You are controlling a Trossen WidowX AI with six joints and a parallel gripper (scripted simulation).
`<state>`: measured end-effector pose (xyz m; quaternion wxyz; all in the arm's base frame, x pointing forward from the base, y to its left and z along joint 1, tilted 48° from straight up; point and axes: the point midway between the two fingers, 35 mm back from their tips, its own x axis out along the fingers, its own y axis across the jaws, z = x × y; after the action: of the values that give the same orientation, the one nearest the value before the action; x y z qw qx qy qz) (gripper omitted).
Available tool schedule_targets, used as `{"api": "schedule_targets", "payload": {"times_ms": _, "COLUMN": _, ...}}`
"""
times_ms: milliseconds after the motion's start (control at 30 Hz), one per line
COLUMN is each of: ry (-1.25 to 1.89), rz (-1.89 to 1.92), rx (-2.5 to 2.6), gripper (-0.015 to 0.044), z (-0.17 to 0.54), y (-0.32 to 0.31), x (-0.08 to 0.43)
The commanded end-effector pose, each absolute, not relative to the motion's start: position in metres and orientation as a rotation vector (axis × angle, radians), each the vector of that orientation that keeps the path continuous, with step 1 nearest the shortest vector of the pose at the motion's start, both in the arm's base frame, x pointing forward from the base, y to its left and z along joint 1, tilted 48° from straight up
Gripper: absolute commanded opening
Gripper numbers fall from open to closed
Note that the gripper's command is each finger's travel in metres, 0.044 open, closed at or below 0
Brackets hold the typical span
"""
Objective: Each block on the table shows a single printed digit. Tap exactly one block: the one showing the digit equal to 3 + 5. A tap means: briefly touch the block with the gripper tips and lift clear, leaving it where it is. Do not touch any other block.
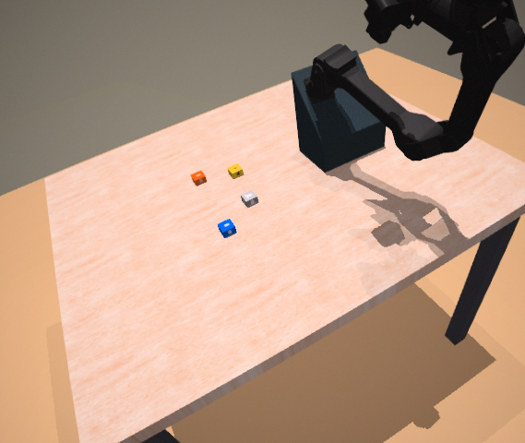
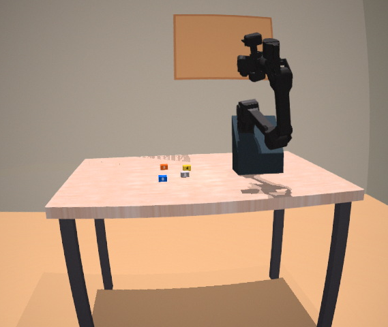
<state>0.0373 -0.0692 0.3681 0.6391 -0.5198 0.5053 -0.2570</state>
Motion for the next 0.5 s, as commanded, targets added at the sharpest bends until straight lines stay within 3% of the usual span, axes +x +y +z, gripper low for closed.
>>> {"api": "schedule_targets", "payload": {"times_ms": 0, "ry": 1.149, "rz": -0.579, "rx": -1.180, "gripper": 0.0400, "z": 0.368, "y": -0.071, "x": 0.039}}
{"api": "schedule_targets", "payload": {"times_ms": 467, "ry": 0.988, "rz": 0.012, "rx": -0.602, "gripper": 0.0400, "z": 0.262, "y": -0.177, "x": 0.177}}
